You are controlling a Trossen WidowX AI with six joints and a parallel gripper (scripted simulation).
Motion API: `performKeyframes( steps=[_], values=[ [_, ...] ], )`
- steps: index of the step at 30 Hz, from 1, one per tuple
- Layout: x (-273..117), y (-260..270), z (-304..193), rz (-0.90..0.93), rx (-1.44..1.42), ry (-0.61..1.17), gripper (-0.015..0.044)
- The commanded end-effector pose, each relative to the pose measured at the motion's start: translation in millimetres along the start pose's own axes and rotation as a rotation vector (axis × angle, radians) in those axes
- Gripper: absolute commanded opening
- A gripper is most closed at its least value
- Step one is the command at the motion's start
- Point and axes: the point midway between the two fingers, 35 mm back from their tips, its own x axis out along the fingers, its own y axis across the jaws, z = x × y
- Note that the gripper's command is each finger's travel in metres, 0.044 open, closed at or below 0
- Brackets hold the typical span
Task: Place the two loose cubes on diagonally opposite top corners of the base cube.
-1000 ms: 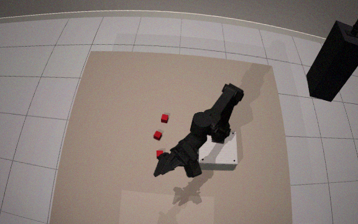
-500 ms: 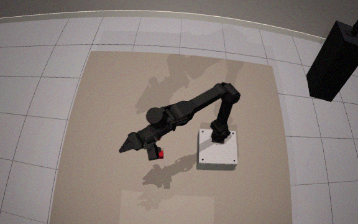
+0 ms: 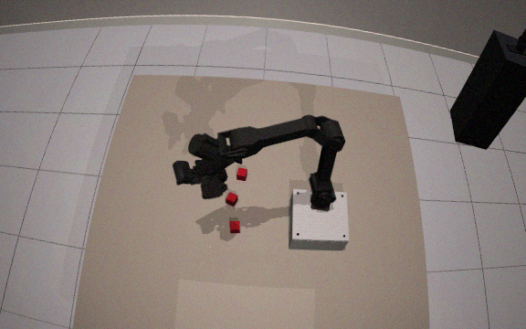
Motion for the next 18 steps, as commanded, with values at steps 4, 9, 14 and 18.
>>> performKeyframes(
  steps=[4, 9, 14, 18],
  values=[
    [16.2, 82.4, -43.6, 0.25, 0.156, 0.014, 0.0265],
    [12.9, 142.8, -68.9, 0.419, 0.289, 0.017, 0.0265],
    [0.9, 201.2, -84.4, 0.58, 0.433, 0.008, 0.0265],
    [-13.9, 244.9, -89.9, 0.702, 0.557, -0.01, 0.0265]
  ],
)
